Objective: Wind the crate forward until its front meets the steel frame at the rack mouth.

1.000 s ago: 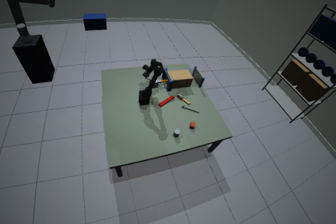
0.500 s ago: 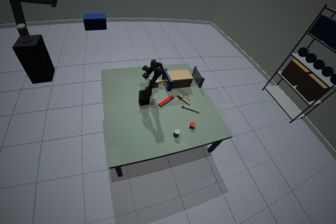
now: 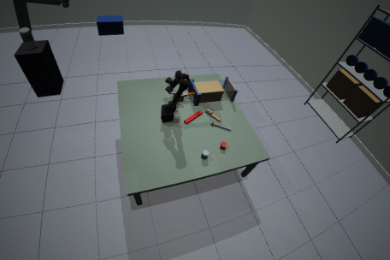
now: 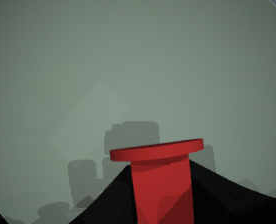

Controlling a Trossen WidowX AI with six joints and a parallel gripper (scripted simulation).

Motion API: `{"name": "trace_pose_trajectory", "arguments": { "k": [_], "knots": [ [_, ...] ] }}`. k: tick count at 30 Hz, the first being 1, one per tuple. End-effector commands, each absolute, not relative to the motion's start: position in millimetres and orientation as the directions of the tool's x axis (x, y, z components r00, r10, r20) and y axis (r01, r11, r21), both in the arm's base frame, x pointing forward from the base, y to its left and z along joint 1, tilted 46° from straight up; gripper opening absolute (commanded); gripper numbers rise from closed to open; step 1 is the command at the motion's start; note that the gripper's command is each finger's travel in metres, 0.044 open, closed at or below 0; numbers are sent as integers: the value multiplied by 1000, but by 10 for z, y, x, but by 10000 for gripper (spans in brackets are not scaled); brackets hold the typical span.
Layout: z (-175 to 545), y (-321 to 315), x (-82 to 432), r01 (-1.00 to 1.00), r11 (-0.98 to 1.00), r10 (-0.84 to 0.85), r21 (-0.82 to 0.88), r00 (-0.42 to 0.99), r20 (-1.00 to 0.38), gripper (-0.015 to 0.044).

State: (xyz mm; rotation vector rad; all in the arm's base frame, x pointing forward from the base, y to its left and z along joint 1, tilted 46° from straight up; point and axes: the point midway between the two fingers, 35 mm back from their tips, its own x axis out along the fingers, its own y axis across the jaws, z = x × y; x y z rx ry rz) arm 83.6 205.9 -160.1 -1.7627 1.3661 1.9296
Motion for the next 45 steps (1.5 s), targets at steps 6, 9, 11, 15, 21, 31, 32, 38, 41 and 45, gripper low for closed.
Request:
{"name": "trace_pose_trajectory", "arguments": {
  "k": [6, 9, 11, 15, 21, 31, 32, 38, 41, 45],
  "knots": [
    [-1502, 1893, 838, -671, -545, -450, 503, -272, -851, 0],
    [-1449, 1837, 855, -671, -545, -451, 503, -272, -850, 0],
    [-1363, 1752, 887, -671, -545, -452, 504, -271, -850, 0],
    [-1313, 1702, 912, -671, -544, -452, 504, -271, -850, 0],
    [-1265, 1654, 944, -671, -544, -453, 504, -271, -849, 0],
    [-1188, 1578, 1009, -671, -543, -454, 504, -271, -849, 0],
    [-1179, 1570, 1018, -671, -543, -454, 505, -271, -849, 0],
    [-1135, 1528, 1064, -671, -543, -454, 505, -271, -849, 0],
    [-1116, 1510, 1086, -671, -543, -455, 505, -271, -849, 0],
    [-1089, 1484, 1121, -671, -543, -455, 505, -270, -849, 0]
  ]
}}
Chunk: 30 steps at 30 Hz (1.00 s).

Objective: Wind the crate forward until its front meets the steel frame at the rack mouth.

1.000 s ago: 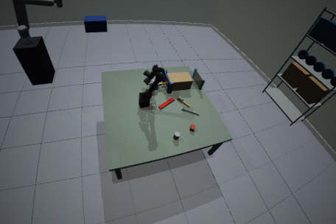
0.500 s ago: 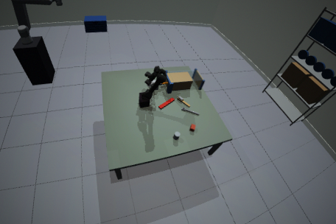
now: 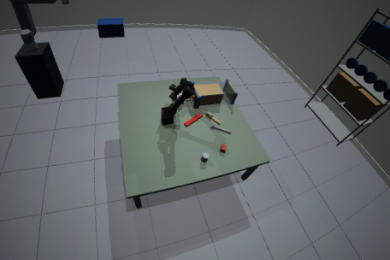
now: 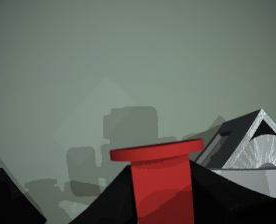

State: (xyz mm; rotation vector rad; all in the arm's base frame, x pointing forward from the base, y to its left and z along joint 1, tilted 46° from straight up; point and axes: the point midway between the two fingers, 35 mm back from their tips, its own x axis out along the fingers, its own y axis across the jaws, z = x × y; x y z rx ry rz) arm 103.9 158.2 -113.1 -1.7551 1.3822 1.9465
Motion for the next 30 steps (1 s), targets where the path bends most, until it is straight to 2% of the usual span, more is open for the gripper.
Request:
{"name": "trace_pose_trajectory", "arguments": {
  "k": [1, 30],
  "knots": [
    [-1081, 1477, 1132, -671, -543, -455, 505, -270, -848, 0],
    [-928, 1339, 1428, -672, -541, -457, 505, -269, -848, 0]
  ]
}}
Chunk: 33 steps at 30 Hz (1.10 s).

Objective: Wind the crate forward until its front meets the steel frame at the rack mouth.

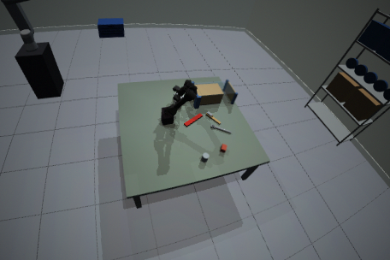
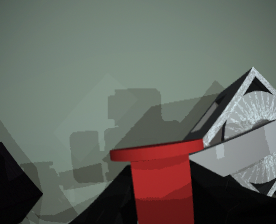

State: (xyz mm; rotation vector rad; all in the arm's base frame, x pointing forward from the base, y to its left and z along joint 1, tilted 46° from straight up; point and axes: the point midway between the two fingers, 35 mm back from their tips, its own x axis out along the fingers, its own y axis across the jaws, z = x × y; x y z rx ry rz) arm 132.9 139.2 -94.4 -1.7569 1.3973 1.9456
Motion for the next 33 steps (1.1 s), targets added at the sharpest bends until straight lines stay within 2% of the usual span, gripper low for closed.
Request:
{"name": "trace_pose_trajectory", "arguments": {
  "k": [1, 30, 32, 33],
  "knots": [
    [-923, 1335, 1442, -672, -541, -457, 505, -269, -848, 0],
    [-851, 1285, 1792, -673, -541, -458, 505, -268, -848, 0],
    [-851, 1315, 1635, -655, -543, -449, 526, -303, -841, 0],
    [-850, 1313, 1642, -656, -542, -449, 525, -302, -841, 26]
  ]
}}
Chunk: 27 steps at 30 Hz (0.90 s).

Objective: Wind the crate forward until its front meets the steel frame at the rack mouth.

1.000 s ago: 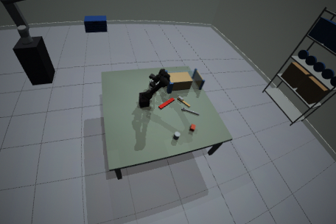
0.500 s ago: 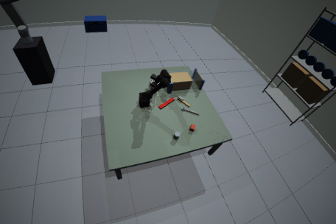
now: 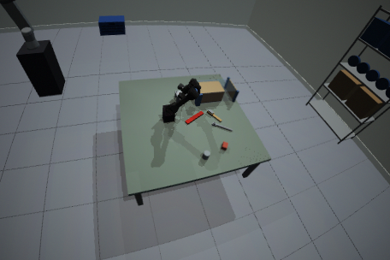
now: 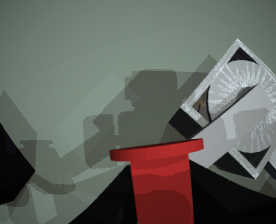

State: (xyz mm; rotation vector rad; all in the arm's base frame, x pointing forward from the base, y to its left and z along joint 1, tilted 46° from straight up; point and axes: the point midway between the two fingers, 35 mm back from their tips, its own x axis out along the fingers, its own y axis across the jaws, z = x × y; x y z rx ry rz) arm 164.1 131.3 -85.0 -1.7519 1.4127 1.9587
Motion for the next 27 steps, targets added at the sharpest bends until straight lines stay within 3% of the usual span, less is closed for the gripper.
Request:
{"name": "trace_pose_trajectory", "arguments": {
  "k": [1, 16, 27],
  "knots": [
    [-850, 1313, 1642, -656, -542, -449, 525, -302, -841, 53],
    [-850, 1313, 1642, -656, -542, -449, 525, -302, -841, 440],
    [-392, 1784, 1600, -655, -543, -446, 526, -307, -841, 440]
  ]
}}
